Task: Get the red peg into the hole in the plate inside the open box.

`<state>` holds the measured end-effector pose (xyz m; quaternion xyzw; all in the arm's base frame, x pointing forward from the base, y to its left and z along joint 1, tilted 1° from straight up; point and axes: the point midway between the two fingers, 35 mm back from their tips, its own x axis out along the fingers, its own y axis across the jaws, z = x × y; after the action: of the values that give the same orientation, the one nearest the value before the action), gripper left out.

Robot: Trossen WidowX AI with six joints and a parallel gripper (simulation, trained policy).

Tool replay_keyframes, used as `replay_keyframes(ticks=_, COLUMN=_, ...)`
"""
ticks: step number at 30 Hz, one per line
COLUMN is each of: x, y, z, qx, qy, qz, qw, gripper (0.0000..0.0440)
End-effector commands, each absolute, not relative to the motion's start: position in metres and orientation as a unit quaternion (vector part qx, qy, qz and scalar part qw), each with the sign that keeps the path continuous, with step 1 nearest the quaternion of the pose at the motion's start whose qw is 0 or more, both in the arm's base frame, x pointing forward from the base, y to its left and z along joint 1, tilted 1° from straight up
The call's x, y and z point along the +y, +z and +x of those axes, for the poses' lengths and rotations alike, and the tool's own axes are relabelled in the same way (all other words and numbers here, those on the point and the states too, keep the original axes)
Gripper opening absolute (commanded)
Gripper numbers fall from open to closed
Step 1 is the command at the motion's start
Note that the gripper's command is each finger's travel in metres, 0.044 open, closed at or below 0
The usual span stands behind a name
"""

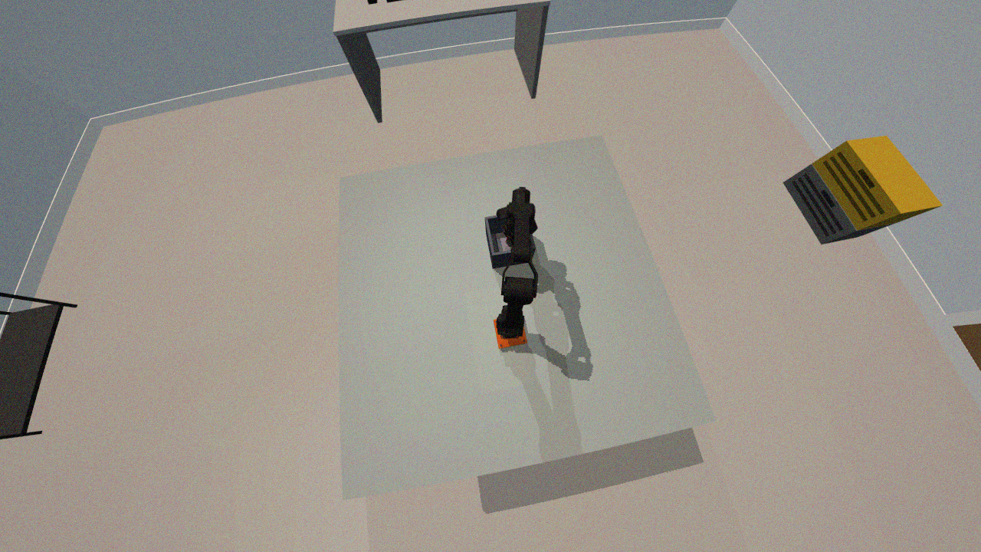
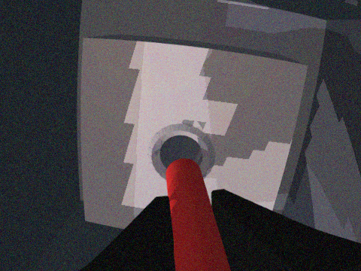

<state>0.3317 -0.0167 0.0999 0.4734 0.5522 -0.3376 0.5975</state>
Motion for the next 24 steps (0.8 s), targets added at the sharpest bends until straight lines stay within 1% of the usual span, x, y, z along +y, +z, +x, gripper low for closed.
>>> replay_keyframes(ticks=1, x=-0.015, y=0.086, z=0.335, qx=0.563, qy=-0.330, qz=0.465, qw=0.598, gripper=0.0000)
replay_keyframes(ticks=5, x=-0.015, y=0.076, z=0.336, qx=0.569, qy=-0.332, qz=0.456, qw=0.599, gripper=0.0003)
replay_keyframes(ticks=9, x=-0.017, y=0.068, z=0.334, qx=0.577, qy=-0.333, qz=0.445, qw=0.598, gripper=0.0038)
replay_keyframes(ticks=10, x=-0.017, y=0.066, z=0.333, qx=0.580, qy=-0.334, qz=0.442, qw=0.597, gripper=0.0059)
replay_keyframes(ticks=13, x=-0.017, y=0.060, z=0.332, qx=0.587, qy=-0.336, qz=0.435, qw=0.594, gripper=0.0137)
replay_keyframes(ticks=15, x=-0.017, y=0.057, z=0.331, qx=0.591, qy=-0.335, qz=0.435, qw=0.591, gripper=0.0159)
replay_keyframes(ticks=18, x=-0.019, y=0.059, z=0.330, qx=0.599, qy=-0.338, qz=0.434, qw=0.582, gripper=0.0161)
replay_keyframes(ticks=24, x=-0.024, y=0.067, z=0.338, qx=0.604, qy=-0.328, qz=0.447, qw=0.572, gripper=0.0152)
